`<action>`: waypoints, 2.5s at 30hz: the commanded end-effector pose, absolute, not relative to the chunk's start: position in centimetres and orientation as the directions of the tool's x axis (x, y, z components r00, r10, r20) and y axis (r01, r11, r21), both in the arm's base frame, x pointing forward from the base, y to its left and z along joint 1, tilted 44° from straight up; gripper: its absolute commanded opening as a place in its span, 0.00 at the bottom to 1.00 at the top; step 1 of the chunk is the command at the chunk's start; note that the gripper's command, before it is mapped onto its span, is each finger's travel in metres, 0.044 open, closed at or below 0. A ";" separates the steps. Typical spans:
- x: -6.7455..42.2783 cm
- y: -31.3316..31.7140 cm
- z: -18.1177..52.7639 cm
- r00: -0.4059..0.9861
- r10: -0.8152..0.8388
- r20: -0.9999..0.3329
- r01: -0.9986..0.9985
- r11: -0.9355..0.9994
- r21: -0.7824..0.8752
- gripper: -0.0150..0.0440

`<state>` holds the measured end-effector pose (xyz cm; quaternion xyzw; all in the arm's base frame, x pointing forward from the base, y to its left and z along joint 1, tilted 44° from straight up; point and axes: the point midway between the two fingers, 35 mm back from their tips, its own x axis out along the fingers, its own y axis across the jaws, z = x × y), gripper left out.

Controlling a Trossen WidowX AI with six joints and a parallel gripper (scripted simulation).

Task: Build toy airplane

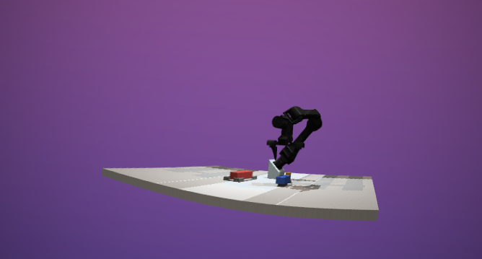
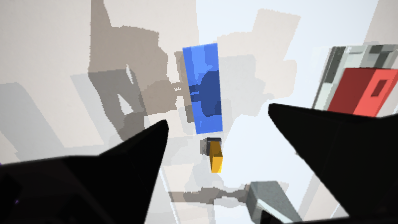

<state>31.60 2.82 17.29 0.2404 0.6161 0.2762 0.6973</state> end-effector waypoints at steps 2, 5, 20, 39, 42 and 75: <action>31.4 3.4 17.6 0.082 0.690 -0.719 -0.062 0.724 0.687 1.00; 31.7 4.8 16.0 0.082 0.690 -0.719 -0.063 0.724 0.687 1.00; 31.9 7.7 13.2 0.083 0.691 -0.718 -0.063 0.722 0.689 1.00; 32.2 9.8 11.0 0.084 0.692 -0.717 -0.064 0.721 0.690 1.00; 32.2 10.2 10.6 0.084 0.693 -0.716 -0.064 0.721 0.690 1.00; 32.5 7.6 12.9 0.078 0.685 -0.725 -0.064 0.729 0.682 0.25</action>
